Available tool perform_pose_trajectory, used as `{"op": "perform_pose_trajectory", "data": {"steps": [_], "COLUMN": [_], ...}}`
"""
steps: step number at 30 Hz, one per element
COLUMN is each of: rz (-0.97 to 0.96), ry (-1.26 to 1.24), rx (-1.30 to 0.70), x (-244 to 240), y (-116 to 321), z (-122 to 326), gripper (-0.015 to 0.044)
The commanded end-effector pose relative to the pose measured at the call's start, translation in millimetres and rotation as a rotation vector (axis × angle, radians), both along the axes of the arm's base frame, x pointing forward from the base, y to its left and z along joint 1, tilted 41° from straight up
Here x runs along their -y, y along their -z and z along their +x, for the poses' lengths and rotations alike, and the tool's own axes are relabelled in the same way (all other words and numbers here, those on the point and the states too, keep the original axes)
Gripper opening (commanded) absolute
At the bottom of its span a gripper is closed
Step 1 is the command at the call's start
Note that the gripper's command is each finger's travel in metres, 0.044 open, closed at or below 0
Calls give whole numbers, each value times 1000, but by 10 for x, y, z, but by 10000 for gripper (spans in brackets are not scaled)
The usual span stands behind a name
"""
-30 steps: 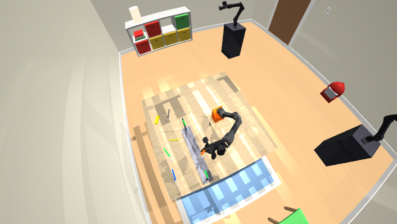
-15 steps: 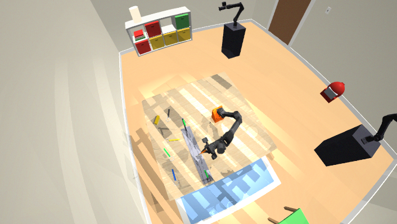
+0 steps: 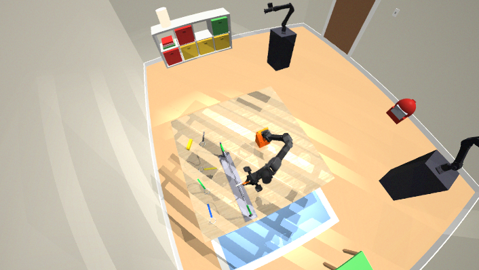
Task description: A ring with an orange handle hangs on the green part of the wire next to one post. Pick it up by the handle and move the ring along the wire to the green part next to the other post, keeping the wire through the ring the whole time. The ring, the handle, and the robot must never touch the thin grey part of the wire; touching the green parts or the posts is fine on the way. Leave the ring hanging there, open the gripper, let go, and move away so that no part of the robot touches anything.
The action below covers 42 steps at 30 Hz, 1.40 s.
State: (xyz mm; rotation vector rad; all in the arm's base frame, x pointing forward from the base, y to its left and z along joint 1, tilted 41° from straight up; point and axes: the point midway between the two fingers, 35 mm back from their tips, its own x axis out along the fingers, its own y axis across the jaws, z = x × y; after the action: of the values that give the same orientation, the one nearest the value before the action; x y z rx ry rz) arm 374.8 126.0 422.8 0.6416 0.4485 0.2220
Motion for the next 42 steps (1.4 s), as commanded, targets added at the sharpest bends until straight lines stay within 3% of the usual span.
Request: {"op": "perform_pose_trajectory", "data": {"steps": [1,42], "rz": [54,585], "ry": [2,5], "rx": [6,38], "x": [-4,-118], "y": [-19,-166], "z": [-7,2], "gripper": [-150,-150]}}
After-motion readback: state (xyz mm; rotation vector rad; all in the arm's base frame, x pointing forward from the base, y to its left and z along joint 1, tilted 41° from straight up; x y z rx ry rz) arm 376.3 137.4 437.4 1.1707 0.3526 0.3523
